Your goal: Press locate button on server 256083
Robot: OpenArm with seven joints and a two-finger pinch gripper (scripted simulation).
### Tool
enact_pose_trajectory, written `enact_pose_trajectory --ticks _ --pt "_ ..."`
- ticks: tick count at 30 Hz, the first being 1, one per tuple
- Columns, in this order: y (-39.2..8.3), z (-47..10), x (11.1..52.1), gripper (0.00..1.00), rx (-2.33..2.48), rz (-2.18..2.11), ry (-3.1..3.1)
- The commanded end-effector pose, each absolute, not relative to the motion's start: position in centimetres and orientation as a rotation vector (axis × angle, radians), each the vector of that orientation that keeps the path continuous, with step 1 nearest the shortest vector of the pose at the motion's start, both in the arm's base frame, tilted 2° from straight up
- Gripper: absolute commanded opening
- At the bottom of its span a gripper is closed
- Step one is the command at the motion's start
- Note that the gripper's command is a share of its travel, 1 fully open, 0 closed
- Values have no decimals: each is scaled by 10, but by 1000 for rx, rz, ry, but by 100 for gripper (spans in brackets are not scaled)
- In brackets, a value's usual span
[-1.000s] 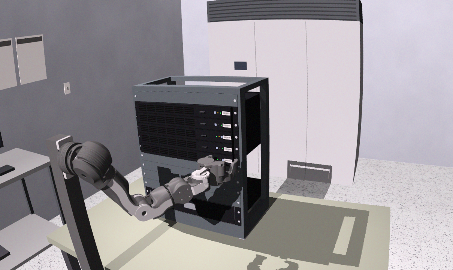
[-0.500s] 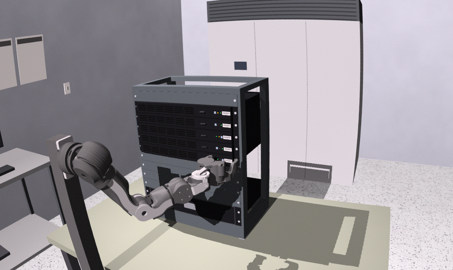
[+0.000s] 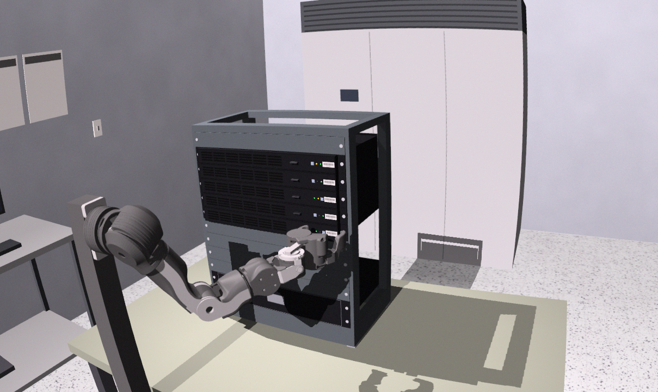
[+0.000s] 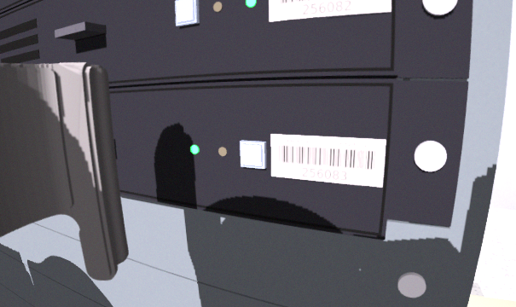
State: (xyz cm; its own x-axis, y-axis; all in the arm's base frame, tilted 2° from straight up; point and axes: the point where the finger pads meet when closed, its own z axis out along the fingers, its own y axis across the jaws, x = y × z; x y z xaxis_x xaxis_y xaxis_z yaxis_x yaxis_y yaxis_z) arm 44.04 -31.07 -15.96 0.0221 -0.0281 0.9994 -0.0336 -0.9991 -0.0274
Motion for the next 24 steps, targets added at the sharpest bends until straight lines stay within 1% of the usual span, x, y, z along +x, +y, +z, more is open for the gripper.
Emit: enact_pose_trajectory --ticks 1,24 --pt "-312 -157 441 60 2231 2195 -69" --pt "-312 -157 440 60 2231 2195 -69"
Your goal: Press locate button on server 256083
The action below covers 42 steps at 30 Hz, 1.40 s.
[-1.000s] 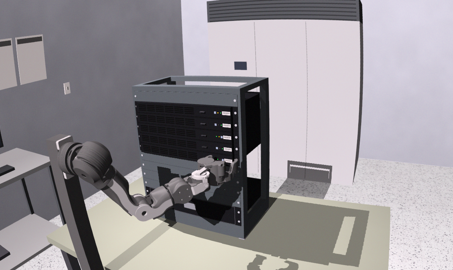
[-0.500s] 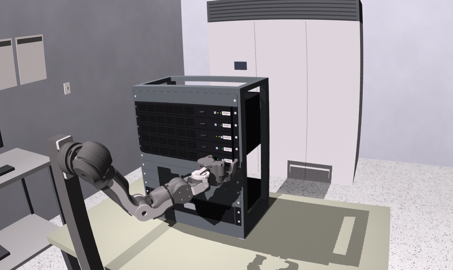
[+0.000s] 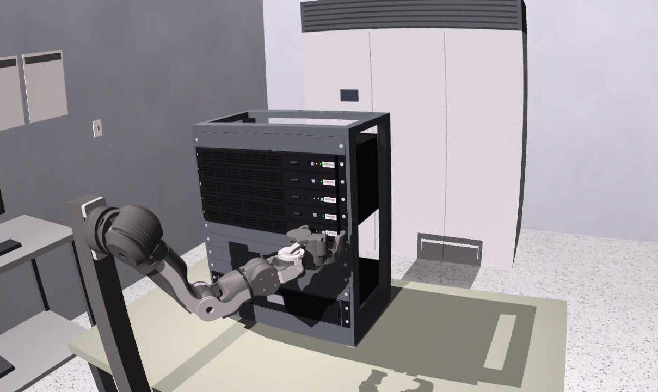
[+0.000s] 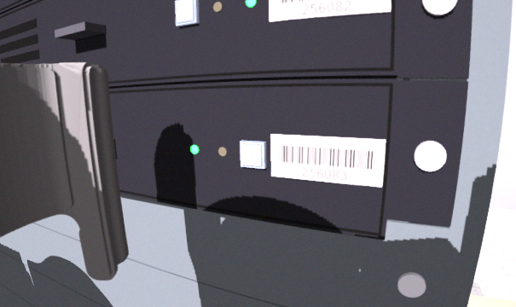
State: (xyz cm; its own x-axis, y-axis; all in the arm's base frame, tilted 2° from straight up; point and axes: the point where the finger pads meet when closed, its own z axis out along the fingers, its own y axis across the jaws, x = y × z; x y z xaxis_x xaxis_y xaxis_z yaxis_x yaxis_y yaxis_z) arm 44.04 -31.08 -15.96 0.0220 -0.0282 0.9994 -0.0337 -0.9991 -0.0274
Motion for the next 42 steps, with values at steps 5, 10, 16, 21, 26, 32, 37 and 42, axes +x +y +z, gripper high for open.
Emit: enact_pose_trajectory --ticks 5,10,16,21,26,32,37,42 --pt "-312 -157 433 60 2231 2195 -69" --pt "-312 -157 421 60 2231 2195 -69" --pt "-311 -157 411 60 2231 2195 -69" --pt "-311 -156 399 60 2231 2195 -69" --pt "-310 -156 392 60 2231 2195 -69" --pt "-310 -156 391 60 2231 2195 -69" --pt "-310 -156 388 60 2231 2195 -69" --pt "-310 -156 383 60 2231 2195 -69"
